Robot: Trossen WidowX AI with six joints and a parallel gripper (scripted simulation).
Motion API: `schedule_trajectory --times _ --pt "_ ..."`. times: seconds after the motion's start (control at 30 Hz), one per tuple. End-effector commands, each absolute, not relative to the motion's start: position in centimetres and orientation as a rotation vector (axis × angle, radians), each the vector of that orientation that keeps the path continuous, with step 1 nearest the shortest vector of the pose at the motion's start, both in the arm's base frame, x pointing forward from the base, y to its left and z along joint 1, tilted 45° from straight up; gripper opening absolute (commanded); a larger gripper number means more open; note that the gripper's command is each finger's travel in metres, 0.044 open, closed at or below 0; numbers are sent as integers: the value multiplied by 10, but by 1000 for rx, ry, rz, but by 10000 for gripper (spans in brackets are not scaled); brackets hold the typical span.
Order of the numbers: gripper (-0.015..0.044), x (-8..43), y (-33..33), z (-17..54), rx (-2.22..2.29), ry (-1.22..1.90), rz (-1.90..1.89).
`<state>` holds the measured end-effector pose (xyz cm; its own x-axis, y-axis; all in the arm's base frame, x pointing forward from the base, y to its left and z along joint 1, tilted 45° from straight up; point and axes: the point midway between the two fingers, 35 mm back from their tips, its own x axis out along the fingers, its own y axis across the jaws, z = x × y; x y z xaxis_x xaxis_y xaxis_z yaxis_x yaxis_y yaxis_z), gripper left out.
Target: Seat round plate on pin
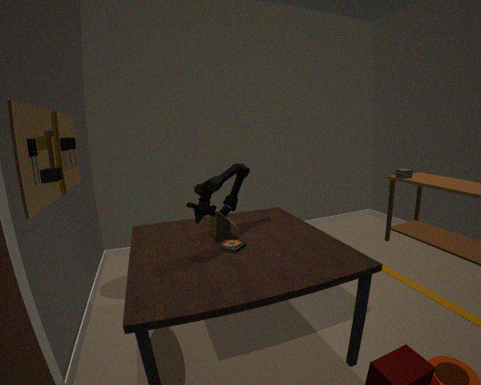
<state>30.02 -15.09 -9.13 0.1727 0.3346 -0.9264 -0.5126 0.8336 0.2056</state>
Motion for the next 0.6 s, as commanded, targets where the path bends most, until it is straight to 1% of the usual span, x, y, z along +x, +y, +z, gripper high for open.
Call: schedule_trajectory --times 0.0,0.03,0.17,0.3,0.57 --pt "0 285 -91 -79 23 1309 664" --pt "0 276 -65 -73 106 1339 691" --pt "0 242 3 -52 337 1459 749" --pt "0 221 32 -43 455 1542 765" --pt "0 220 35 -46 465 1549 766"
